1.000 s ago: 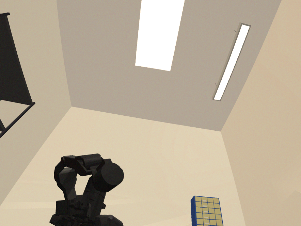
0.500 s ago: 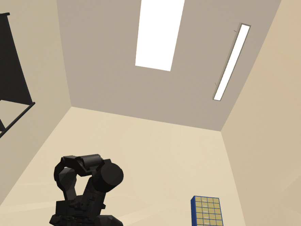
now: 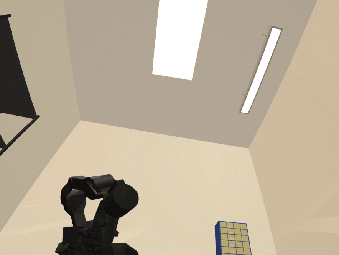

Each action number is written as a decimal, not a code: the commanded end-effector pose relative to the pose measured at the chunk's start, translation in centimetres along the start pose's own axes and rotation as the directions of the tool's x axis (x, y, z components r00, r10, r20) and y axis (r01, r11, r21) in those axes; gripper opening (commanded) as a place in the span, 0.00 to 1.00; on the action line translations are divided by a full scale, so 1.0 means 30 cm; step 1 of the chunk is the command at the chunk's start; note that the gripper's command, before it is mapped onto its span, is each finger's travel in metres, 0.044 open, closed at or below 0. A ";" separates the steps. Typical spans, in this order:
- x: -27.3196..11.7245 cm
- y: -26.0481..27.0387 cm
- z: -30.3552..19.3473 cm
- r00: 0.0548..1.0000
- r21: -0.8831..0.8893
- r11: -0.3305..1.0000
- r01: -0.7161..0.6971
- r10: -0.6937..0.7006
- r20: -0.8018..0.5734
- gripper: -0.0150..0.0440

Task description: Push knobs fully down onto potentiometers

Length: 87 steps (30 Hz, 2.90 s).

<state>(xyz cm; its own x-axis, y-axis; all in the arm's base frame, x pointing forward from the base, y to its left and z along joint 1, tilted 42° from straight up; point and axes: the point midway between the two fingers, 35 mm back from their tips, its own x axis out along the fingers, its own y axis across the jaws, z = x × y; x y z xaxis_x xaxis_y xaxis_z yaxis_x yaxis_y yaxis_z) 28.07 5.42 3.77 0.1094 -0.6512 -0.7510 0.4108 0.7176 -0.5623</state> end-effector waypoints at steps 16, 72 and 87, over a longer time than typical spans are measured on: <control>0.045 -0.002 0.009 1.000 0.015 1.000 0.009 -0.009 -0.006 0.25; 0.068 -0.002 0.009 1.000 0.015 1.000 0.009 -0.009 -0.006 0.25; 0.070 -0.002 0.009 1.000 0.015 1.000 0.009 -0.009 -0.006 0.25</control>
<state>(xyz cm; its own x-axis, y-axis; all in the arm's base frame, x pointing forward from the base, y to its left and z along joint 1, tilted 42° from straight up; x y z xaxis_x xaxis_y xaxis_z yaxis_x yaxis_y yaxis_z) 28.11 4.83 3.08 0.1146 -0.6498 -0.7514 0.4053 0.7212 -0.5619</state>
